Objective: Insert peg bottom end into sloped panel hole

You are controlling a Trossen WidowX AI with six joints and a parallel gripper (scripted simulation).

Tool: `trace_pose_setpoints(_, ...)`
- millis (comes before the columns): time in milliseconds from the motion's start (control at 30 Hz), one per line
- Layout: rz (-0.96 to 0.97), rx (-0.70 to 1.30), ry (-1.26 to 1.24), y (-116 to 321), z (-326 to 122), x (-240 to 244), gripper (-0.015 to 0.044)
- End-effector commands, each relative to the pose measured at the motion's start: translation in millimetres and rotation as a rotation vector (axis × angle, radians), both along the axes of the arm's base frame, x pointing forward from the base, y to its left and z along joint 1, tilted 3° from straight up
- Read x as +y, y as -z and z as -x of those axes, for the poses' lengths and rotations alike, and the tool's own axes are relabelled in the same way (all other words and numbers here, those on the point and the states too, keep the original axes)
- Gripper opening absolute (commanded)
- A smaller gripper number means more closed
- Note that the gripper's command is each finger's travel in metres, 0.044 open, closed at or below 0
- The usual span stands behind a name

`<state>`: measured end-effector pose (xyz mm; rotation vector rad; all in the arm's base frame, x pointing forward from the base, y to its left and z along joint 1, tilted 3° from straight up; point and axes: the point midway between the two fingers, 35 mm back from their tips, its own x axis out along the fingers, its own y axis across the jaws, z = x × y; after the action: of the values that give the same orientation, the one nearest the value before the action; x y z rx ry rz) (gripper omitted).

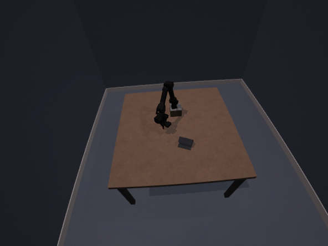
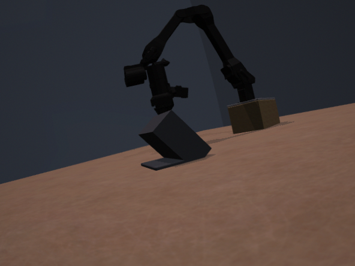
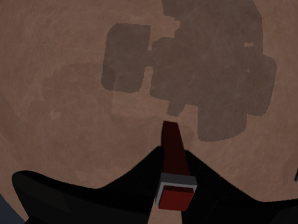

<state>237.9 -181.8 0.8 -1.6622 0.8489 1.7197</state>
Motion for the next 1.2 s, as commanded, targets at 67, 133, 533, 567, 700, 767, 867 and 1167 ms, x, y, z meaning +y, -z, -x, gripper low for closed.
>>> trace_pose_setpoints(67, 0.009, -0.009, 0.002, -37, -3, 0, 0.0000)
trace_pose_setpoints(133, 0.009, -0.008, 0.001, -46, -3, 0, 0.0000)
trace_pose_setpoints(533, 0.026, -0.008, -0.010, -53, -8, 3, 0.0000)
trace_pose_setpoints(567, 0.030, -0.008, -0.012, -52, -9, 4, 0.0000)
trace_pose_setpoints(700, 0.045, -0.008, -0.021, -51, -12, 7, 0.0000)
trace_pose_setpoints(767, 0.053, -0.008, -0.026, -51, -14, 8, 0.0000)
trace_pose_setpoints(867, 0.064, -0.009, -0.033, -50, -16, 10, 0.0000)
trace_pose_setpoints(1167, 0.099, -0.013, -0.053, -47, -24, 17, 0.0000)
